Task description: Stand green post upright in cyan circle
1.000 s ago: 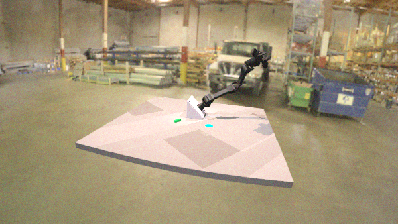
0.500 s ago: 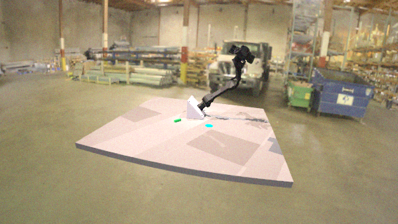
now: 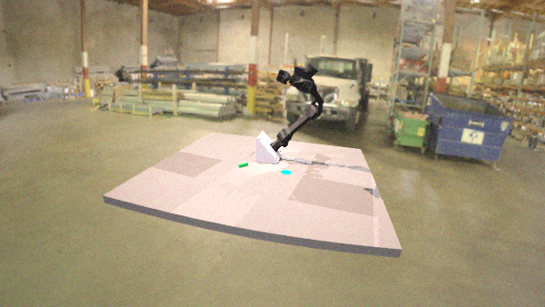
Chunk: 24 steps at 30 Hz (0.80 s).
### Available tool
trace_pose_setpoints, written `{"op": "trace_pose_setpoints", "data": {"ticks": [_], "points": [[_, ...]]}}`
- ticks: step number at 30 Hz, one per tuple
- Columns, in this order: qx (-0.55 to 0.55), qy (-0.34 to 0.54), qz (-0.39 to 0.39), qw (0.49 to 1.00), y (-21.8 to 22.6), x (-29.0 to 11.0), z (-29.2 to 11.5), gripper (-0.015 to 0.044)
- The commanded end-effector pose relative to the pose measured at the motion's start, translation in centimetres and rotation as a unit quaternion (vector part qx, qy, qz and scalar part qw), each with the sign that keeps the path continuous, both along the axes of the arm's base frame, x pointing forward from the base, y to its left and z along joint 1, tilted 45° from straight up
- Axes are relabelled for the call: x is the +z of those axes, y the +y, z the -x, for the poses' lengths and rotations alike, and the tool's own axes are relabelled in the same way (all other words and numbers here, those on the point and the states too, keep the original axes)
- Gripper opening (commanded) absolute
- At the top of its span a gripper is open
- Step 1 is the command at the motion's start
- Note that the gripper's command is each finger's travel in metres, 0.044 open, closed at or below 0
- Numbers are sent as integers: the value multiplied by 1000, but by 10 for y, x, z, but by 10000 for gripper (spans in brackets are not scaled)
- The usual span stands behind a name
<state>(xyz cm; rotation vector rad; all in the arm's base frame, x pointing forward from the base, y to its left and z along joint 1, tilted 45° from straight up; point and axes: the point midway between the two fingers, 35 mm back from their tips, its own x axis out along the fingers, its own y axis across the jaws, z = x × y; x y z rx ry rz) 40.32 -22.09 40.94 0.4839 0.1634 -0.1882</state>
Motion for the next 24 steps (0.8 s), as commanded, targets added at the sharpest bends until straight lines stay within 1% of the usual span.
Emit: {"op": "trace_pose_setpoints", "data": {"ticks": [1,6,12,18,24], "points": [[0,80,-23,997,-18,-61,-10,233],[11,168,-51,984,-30,-128,-12,233],[33,266,-90,959,-35,-206,-3,233],[65,356,-134,922,-31,-276,15,233],[105,435,-183,875,-18,-337,42,233]]}}
